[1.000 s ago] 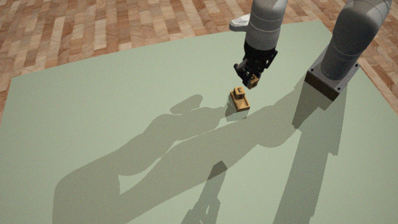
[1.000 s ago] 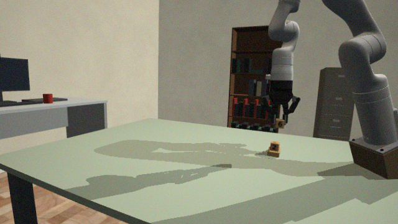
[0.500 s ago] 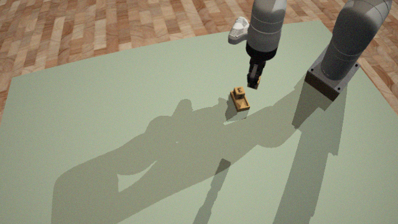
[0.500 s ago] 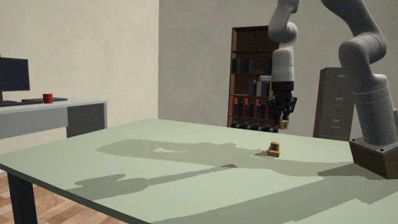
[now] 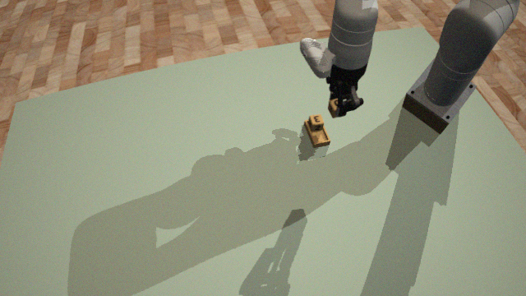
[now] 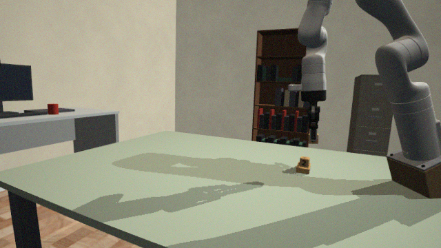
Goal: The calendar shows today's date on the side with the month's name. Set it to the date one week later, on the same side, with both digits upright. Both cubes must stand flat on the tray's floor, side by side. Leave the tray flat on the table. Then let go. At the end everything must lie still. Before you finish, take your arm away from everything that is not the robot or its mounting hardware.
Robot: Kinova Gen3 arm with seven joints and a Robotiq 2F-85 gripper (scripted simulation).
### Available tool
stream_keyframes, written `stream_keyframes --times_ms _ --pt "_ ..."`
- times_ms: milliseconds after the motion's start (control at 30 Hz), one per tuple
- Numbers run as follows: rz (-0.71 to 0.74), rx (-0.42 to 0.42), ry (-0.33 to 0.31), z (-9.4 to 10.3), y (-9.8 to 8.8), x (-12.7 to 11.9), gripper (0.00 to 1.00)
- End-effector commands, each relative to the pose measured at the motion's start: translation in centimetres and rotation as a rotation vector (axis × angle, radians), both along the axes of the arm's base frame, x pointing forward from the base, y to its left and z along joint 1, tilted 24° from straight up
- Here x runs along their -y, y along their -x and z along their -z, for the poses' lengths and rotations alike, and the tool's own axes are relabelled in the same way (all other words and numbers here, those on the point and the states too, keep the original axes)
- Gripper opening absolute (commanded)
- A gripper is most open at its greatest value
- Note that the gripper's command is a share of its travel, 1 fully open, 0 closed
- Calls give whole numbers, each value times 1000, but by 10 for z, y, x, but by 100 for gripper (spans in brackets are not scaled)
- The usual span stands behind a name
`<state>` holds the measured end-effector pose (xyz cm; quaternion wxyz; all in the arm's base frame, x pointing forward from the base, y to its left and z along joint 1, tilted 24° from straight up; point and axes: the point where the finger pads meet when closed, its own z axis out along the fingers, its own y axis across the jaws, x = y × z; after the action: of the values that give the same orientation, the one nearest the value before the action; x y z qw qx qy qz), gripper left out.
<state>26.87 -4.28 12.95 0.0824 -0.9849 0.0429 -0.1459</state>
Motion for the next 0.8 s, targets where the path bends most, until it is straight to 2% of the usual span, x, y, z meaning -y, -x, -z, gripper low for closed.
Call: stream_keyframes --times_ms 0,467,533,767 --pt "-88 39 12 -1 -4 4 26" --pt "-787 177 256 -4 -11 7 26" --pt "-787 177 256 -4 -11 7 26" --pt "-1049 236 357 -7 -16 8 26"
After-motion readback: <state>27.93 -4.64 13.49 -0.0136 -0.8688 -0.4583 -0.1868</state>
